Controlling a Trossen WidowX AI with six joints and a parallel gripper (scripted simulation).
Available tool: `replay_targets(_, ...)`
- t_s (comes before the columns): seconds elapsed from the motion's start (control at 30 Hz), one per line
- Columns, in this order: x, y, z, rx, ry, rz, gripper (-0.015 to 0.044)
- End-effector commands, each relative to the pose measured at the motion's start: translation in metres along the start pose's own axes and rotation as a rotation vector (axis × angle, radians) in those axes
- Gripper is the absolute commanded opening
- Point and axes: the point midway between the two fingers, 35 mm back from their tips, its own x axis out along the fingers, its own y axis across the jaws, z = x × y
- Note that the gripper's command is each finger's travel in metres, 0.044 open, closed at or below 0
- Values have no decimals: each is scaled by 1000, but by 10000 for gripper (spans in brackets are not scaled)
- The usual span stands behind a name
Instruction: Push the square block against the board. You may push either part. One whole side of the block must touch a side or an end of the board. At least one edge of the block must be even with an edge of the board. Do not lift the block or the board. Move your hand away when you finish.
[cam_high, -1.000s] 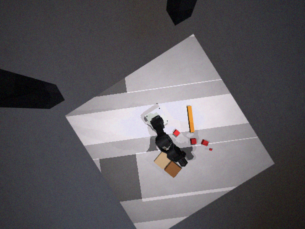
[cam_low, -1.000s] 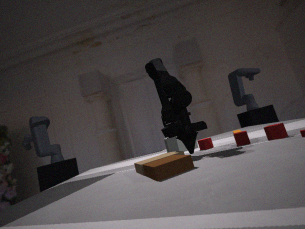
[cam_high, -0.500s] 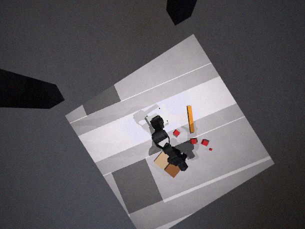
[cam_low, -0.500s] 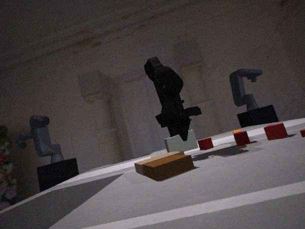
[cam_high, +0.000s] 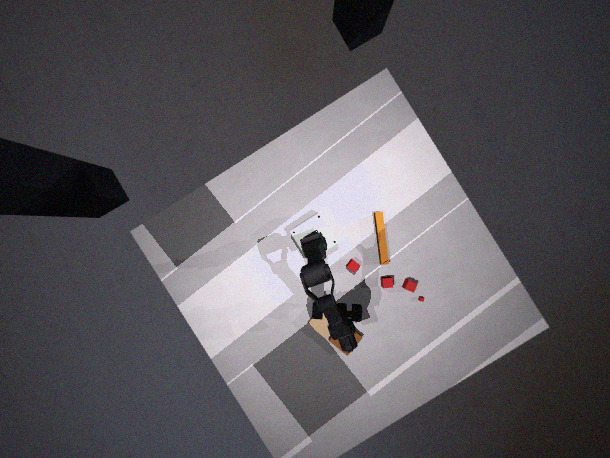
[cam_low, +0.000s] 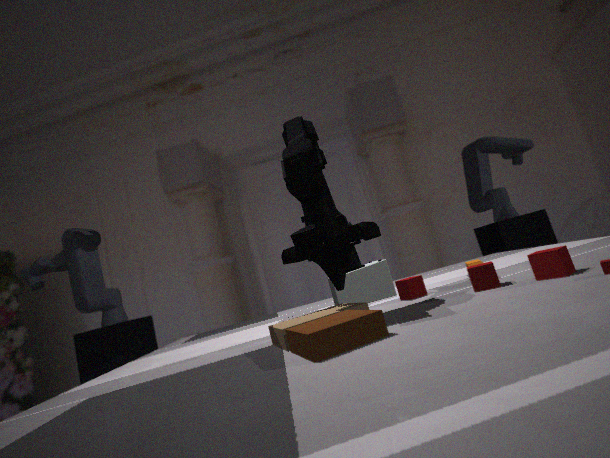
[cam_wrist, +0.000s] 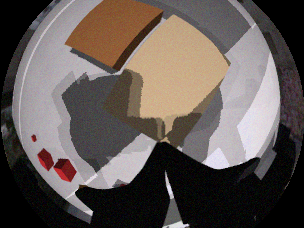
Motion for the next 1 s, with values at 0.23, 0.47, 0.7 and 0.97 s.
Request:
replay_targets(0.23, -2, -37, 18, -365, 1, -2, 0)
replay_targets(0.47, -2, -63, 26, -609, 4, -6, 0)
replay_targets(0.7, -3, -90, 31, -853, 7, -10, 0)
replay_targets(0.97, 0, -100, 33, -940, 9, -11, 0)
